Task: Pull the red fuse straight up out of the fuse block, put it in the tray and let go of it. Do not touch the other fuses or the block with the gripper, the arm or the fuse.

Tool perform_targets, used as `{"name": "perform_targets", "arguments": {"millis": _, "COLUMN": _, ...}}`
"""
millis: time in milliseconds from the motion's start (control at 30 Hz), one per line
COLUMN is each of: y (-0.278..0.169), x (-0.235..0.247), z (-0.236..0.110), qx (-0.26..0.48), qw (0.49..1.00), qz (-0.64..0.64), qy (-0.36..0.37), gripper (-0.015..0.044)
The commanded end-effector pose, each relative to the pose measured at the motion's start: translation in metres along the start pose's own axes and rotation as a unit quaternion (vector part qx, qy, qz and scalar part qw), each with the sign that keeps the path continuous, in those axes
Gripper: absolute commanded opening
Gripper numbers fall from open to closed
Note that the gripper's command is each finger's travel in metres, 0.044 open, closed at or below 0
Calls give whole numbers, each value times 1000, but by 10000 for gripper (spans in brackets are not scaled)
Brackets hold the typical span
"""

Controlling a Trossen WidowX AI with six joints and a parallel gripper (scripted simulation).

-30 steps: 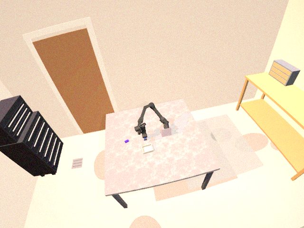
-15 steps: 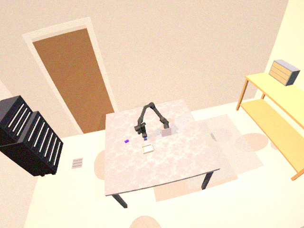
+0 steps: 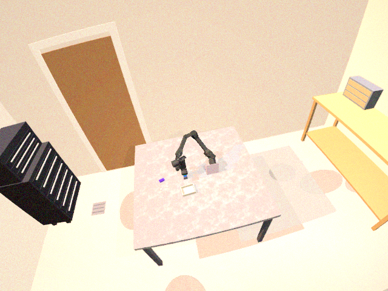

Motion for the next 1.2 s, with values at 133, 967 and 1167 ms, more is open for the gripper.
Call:
{"name": "perform_targets", "arguments": {"millis": 133, "y": 0, "x": 0, "z": -5, "qx": 0, "qw": 1000, "qz": 2, "qy": 2, "gripper": 0}}
{"name": "perform_targets", "arguments": {"millis": 967, "y": 0, "x": 0, "z": -17, "qx": 0, "qw": 1000, "qz": 1, "qy": 1, "gripper": 0}}
{"name": "perform_targets", "arguments": {"millis": 1167, "y": 0, "x": 0, "z": -21, "qx": 0, "qw": 1000, "qz": 1, "qy": 1, "gripper": 0}}
Point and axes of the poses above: the point midway between the two fingers, 35 mm back from their tips, its own z axis out along the fingers, its own x axis across the jaws, y = z × x, the point moved 10 cm from there along -z, back along the fingers, and after that the axes turned 9 degrees about -z, right-handed, at the moved point
